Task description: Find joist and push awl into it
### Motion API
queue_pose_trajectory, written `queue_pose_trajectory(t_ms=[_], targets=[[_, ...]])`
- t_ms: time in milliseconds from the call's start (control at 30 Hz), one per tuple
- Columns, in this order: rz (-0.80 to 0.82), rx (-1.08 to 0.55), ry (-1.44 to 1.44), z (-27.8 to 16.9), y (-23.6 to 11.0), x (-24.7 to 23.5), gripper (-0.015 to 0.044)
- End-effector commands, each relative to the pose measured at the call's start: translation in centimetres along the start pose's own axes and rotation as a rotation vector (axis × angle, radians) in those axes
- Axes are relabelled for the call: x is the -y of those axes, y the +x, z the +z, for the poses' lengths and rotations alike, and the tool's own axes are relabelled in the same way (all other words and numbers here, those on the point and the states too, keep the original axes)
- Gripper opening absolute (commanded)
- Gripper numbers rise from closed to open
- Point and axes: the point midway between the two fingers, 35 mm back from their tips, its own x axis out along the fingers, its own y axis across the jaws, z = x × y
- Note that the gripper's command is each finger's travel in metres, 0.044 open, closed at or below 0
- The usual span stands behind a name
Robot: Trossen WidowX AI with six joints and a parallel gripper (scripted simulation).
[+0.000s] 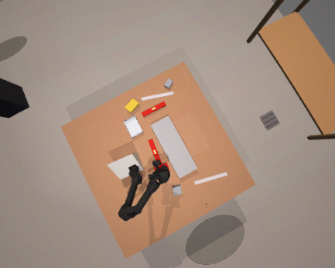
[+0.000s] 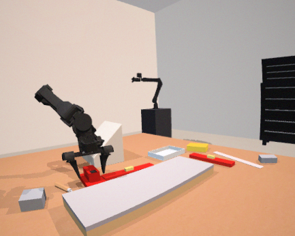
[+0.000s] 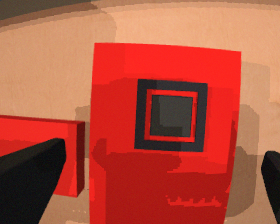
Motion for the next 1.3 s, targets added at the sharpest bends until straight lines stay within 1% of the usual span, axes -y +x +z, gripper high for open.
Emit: queue_pose_trajectory(t_ms=[0, 100, 200, 1167, 1267], targets=[[0.004, -0.001, -0.007, -0.32, 0.56, -0.12, 0.044], [0.003, -0.001, -0.007, -0.41, 0.75, -0.1, 0.044], [0.003, -0.001, -0.007, -0.41, 0.75, -0.1, 0.0361], [0.003, -0.001, -0.007, -0.41, 0.75, -0.1, 0.0168], [0.006, -0.002, -0.006, -0.21, 0.43, -0.17, 0.0089]])
